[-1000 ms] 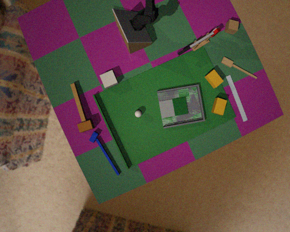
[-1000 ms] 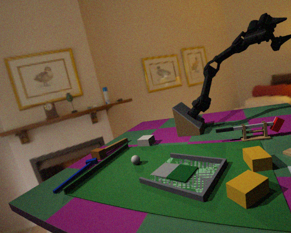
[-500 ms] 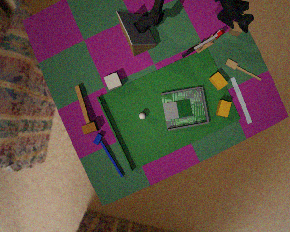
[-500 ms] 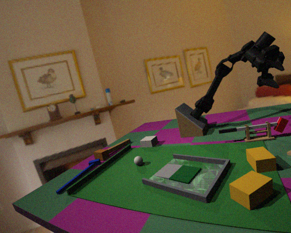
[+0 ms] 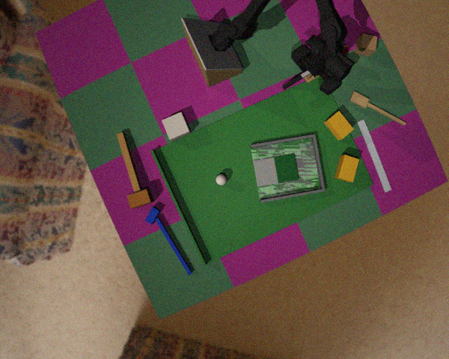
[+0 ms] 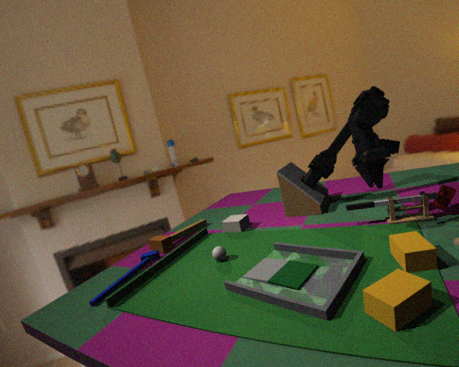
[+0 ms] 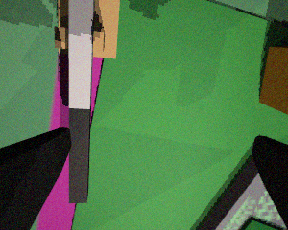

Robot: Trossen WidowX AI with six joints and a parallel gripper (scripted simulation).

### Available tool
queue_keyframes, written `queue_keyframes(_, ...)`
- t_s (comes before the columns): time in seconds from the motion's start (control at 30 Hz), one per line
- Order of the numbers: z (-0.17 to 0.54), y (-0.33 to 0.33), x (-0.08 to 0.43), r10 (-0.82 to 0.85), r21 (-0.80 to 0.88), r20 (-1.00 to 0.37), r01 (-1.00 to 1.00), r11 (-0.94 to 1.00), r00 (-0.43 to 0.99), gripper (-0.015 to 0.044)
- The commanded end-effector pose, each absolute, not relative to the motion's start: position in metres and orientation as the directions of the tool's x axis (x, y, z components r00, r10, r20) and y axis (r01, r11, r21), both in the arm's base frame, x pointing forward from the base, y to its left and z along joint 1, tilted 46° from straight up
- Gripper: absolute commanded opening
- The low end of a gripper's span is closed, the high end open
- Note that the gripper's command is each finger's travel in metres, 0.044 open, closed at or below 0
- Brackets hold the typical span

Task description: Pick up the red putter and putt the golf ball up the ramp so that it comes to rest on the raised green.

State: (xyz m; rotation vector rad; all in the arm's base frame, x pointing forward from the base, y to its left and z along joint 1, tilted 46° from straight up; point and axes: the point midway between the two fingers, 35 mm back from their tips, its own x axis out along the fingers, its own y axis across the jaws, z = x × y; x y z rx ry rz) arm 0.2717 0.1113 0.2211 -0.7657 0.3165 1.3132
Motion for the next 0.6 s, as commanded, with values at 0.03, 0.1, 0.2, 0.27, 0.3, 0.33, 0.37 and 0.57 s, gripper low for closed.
queue_keyframes(0.03, 0.164, 0.094, 0.244, 0.861, -0.136, -0.507, -0.99, -0.03, 0.044, 0.044)
queue_keyframes(0.1, 0.16, 0.091, 0.241, 0.874, -0.121, -0.485, -0.992, -0.03, 0.032, 0.044)
queue_keyframes(0.2, 0.16, 0.091, 0.241, 0.874, -0.121, -0.485, -0.992, -0.03, 0.032, 0.044)
queue_keyframes(0.27, 0.16, 0.091, 0.241, 0.874, -0.121, -0.485, -0.992, -0.03, 0.032, 0.044)
queue_keyframes(0.3, 0.16, 0.091, 0.241, 0.874, -0.121, -0.485, -0.992, -0.03, 0.032, 0.044)
queue_keyframes(0.33, 0.16, 0.092, 0.242, 0.874, -0.121, -0.485, -0.992, -0.03, 0.033, 0.044)
queue_keyframes(0.37, 0.16, 0.092, 0.242, 0.874, -0.121, -0.485, -0.992, -0.03, 0.033, 0.044)
queue_keyframes(0.57, 0.149, 0.103, 0.243, 0.873, -0.121, -0.486, -0.992, -0.03, 0.033, 0.044)
